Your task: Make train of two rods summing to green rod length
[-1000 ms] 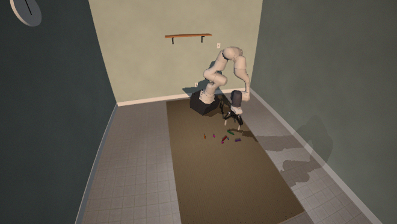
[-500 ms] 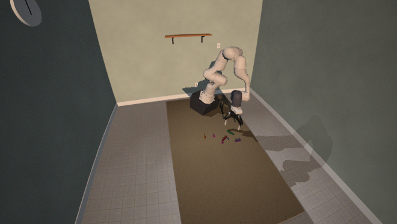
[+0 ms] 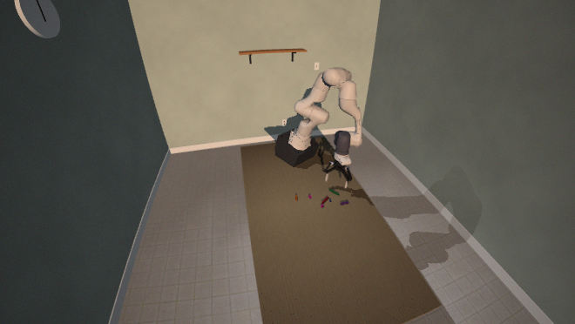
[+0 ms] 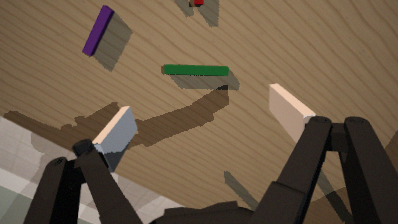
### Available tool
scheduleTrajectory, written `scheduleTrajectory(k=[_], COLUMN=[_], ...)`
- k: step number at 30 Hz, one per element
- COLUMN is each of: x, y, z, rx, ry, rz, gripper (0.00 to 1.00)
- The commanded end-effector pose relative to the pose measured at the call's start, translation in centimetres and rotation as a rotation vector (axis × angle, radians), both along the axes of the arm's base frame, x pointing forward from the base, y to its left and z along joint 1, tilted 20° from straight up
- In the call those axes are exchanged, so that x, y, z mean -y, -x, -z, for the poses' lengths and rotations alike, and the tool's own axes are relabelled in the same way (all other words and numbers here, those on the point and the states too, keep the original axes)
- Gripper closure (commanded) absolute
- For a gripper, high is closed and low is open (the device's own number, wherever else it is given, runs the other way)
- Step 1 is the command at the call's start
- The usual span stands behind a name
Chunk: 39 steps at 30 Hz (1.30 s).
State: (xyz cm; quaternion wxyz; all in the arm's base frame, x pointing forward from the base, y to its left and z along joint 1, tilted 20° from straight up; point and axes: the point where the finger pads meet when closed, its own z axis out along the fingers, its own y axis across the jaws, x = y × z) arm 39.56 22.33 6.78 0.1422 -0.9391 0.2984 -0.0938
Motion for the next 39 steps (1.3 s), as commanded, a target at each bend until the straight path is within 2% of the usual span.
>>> scheduleTrajectory(k=[1,9,14,18,39], x=[0.1,0.1,-0.5,-0.7,-1.4], y=[0.0,-0.1,-1.3,-1.8,-3.7], z=[0.0,0.0,-0.4,-0.6,-1.2], rx=[0.002,-0.002,-0.044,-0.062,-0.131], ry=[0.001,-0.004,-0.058,-0.082,-0.166], rz=[0.007,0.022,0.196,0.273,0.557], gripper=[0.0,0.0,0.0,0.0,0.0])
